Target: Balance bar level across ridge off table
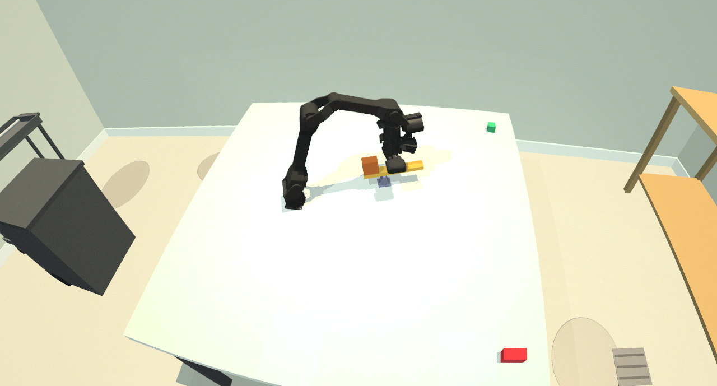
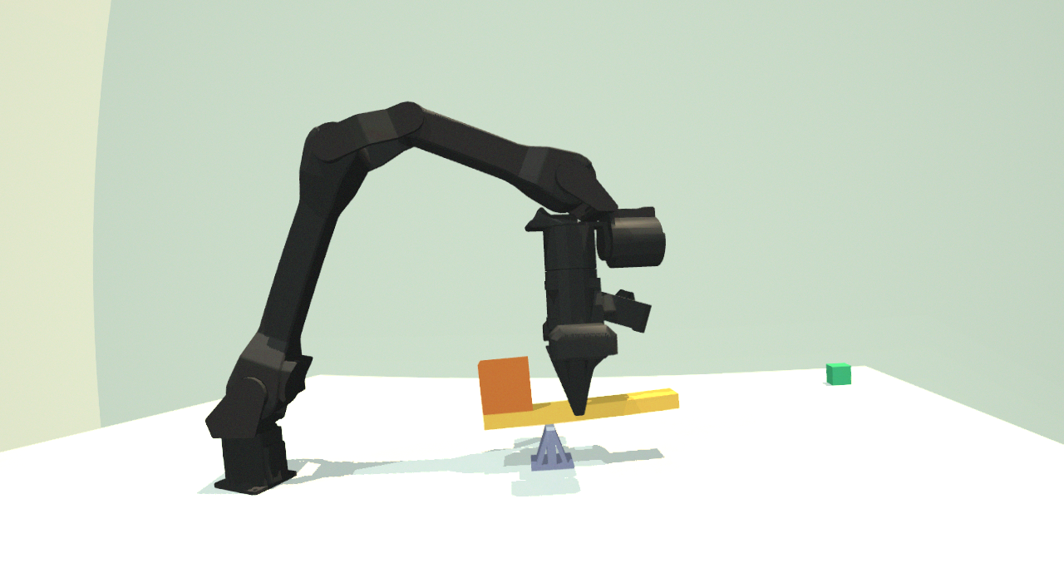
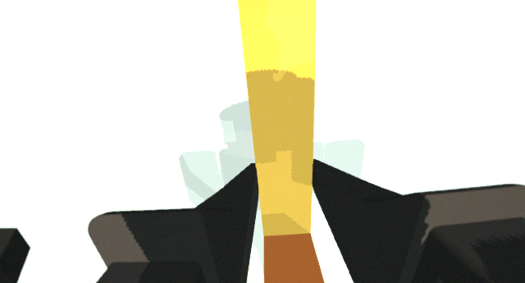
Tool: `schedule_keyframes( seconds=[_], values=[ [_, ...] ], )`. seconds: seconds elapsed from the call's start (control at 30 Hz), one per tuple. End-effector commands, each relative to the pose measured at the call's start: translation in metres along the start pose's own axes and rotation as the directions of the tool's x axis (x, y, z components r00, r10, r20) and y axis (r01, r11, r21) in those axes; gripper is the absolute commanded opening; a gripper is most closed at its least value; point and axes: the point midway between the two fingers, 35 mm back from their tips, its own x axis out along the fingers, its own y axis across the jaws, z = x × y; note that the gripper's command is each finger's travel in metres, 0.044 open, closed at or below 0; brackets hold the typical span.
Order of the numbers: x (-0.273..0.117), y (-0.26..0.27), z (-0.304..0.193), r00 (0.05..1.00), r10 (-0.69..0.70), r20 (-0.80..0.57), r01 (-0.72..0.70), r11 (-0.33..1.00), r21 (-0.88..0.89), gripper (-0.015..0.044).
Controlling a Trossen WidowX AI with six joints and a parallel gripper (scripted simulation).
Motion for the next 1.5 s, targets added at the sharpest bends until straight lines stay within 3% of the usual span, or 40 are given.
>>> schedule_keyframes(
  seconds=[0.0, 1.47],
  values=[
    [0.0002, -0.0006, 0.0006, 1.000, -0.002, 0.003, 0.002, 1.000, 0.003, 0.0000],
    [0.0039, -0.0006, 0.0002, 1.000, -0.002, 0.003, 0.002, 1.000, 0.003, 0.0000]
  ],
)
